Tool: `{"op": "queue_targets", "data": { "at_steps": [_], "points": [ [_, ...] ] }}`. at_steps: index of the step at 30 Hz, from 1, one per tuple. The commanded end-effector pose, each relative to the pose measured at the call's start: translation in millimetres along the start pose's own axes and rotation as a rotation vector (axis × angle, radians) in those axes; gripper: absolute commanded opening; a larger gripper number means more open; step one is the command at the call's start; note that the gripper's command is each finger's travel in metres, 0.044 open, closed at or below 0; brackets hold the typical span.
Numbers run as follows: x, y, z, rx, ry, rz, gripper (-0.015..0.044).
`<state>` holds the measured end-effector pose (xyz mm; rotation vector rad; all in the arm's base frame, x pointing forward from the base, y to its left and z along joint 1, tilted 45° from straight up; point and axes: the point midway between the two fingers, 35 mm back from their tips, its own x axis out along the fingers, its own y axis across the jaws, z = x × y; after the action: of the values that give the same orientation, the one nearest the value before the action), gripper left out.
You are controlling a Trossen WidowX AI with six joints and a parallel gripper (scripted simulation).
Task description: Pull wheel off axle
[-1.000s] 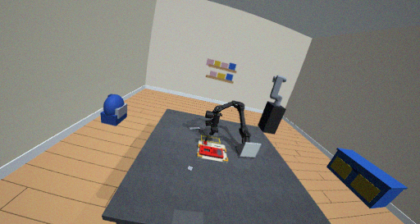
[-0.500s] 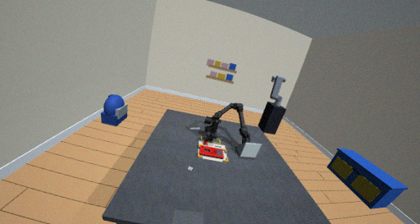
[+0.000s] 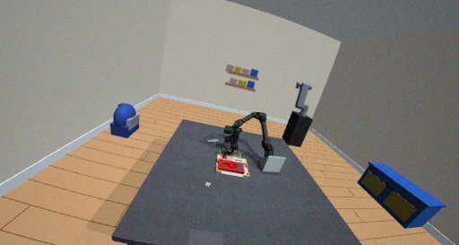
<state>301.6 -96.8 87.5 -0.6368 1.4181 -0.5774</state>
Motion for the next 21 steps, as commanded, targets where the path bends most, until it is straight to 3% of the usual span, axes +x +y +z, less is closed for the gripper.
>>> {"op": "queue_targets", "data": {
  "at_steps": [1, 5, 11, 14, 21],
  "points": [
    [-35.4, -2.2, 3.0, 0.007, -0.027, -0.003, 0.0300],
    [-37.2, -2.3, 2.8, 0.007, -0.027, -0.003, 0.0300],
    [-67.4, 29.5, -48.8, 0.001, -0.025, 0.013, 0.0440],
    [-80.8, 37.3, -78.0, 0.003, -0.023, 0.002, 0.0440],
    [-81.6, 37.7, -80.0, 0.003, -0.023, 0.000, 0.0440]
  ]
}}
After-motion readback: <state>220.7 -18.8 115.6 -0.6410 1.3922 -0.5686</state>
